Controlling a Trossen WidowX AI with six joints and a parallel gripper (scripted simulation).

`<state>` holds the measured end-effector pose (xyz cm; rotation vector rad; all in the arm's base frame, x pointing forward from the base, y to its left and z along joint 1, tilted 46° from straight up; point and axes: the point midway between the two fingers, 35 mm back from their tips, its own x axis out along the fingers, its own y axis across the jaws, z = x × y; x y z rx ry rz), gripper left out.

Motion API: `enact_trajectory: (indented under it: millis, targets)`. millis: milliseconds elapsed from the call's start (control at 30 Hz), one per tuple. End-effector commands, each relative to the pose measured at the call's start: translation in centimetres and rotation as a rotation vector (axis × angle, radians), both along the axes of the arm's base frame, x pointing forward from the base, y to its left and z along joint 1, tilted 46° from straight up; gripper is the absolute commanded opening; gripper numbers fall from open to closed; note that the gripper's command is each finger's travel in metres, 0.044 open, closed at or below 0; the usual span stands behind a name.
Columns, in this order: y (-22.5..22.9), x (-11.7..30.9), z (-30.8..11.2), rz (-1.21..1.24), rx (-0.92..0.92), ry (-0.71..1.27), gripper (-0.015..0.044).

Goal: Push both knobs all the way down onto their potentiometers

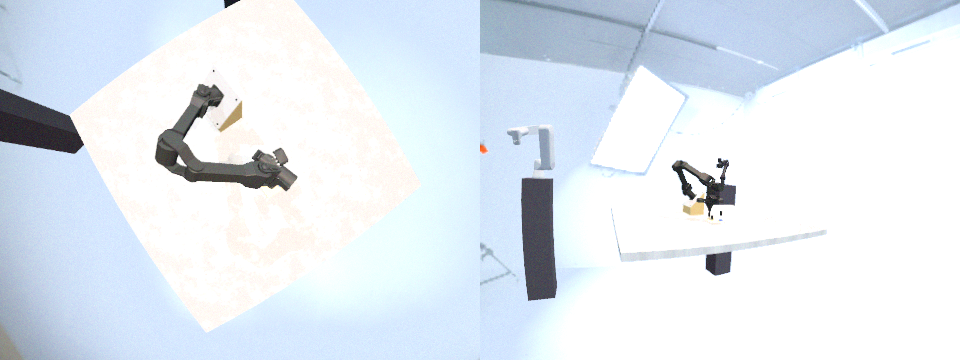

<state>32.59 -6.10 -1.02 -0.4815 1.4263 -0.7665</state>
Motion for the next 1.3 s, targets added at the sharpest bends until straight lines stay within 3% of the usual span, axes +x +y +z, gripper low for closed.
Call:
enact_trajectory:
  millis: [0, 1267]
  targets:
    - [-0.59, 0.05, -0.35, -0.014, -0.003, -0.004, 0.0]
    - [0.15, 0.12, 0.33, -0.014, -0.003, -0.004, 0.0]
